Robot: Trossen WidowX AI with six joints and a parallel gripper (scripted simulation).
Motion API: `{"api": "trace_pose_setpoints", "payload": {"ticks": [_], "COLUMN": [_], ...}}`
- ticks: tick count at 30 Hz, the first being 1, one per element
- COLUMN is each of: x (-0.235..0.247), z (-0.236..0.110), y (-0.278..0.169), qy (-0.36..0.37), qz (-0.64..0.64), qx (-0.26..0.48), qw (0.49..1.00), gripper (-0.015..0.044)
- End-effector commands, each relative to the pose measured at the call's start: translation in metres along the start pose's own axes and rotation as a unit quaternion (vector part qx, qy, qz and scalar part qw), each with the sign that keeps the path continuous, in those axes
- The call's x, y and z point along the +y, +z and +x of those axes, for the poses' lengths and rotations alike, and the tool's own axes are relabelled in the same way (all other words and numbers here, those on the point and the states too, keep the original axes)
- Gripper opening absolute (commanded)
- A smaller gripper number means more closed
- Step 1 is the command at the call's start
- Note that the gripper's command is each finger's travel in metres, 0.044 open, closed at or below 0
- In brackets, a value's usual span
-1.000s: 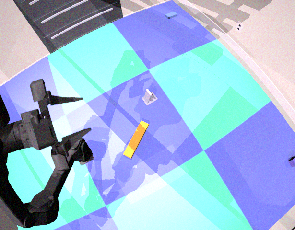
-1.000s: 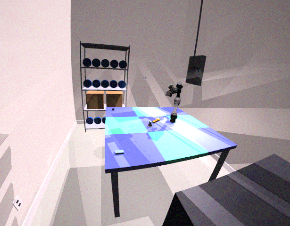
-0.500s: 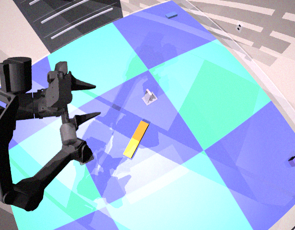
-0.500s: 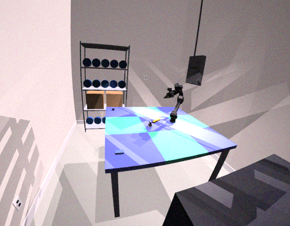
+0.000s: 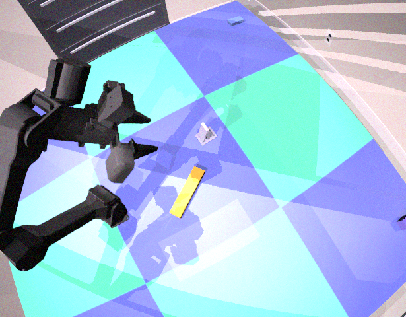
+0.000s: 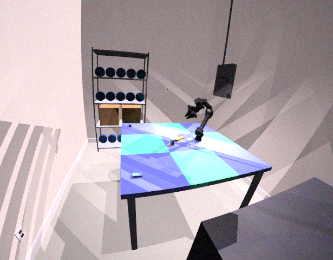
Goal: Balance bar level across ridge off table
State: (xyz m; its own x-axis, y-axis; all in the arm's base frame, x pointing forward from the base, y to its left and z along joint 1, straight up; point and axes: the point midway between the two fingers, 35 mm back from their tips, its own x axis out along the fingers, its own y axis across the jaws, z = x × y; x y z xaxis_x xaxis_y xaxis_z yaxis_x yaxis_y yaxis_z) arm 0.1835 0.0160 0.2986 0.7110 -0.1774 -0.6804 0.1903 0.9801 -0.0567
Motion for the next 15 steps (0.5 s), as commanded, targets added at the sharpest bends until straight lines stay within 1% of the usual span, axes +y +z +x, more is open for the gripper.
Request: {"api": "trace_pose_setpoints", "payload": {"ticks": [1, 8, 15], "x": [0.004, 0.008, 0.007], "z": [0.013, 0.044, 0.075], "y": [-0.003, -0.011, -0.022], "qy": [-0.006, -0.013, -0.003], "qz": [-0.03, -0.111, -0.182], "qx": [0.025, 0.091, 0.159], "qw": [0.999, 0.99, 0.97], "gripper": [0.0315, 0.0315, 0.0315]}}
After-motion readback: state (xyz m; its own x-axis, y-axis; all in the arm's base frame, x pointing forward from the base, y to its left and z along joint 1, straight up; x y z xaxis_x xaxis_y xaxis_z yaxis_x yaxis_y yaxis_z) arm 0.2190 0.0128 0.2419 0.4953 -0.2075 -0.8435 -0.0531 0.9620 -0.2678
